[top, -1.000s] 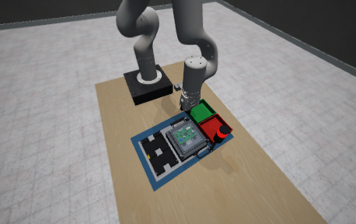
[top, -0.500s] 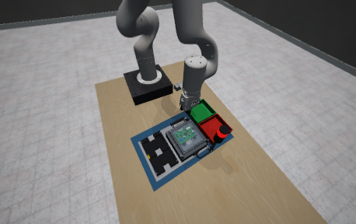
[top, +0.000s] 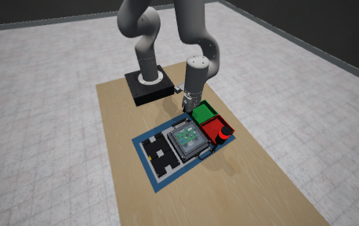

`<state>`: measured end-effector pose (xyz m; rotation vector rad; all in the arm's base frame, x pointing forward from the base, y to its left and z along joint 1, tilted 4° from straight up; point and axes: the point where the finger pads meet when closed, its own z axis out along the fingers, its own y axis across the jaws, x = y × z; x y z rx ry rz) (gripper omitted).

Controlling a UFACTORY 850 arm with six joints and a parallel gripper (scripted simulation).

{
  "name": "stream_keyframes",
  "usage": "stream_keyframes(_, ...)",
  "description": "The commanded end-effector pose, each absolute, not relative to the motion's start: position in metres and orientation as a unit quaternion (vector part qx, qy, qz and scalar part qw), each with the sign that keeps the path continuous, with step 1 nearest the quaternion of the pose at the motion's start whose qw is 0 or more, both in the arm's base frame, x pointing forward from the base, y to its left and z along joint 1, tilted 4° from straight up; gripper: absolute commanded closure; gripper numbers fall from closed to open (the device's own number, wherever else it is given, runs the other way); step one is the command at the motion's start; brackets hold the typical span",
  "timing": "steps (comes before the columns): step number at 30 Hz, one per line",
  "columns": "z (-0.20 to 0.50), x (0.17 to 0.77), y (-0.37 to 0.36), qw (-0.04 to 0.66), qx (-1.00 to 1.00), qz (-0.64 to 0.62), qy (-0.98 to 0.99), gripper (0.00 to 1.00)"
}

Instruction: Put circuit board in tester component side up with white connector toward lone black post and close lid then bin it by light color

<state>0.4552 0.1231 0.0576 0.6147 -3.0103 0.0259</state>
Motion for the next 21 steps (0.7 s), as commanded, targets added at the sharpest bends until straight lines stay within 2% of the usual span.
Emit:
stream_keyframes(1, 0.0582, 0.456, 0.1234, 0.034, 0.281, 0.001, -0.959, 1.0)
stream_keyframes(21, 0.0582, 0.456, 0.1234, 0.034, 0.503, -0.008, -0.864, 1.0)
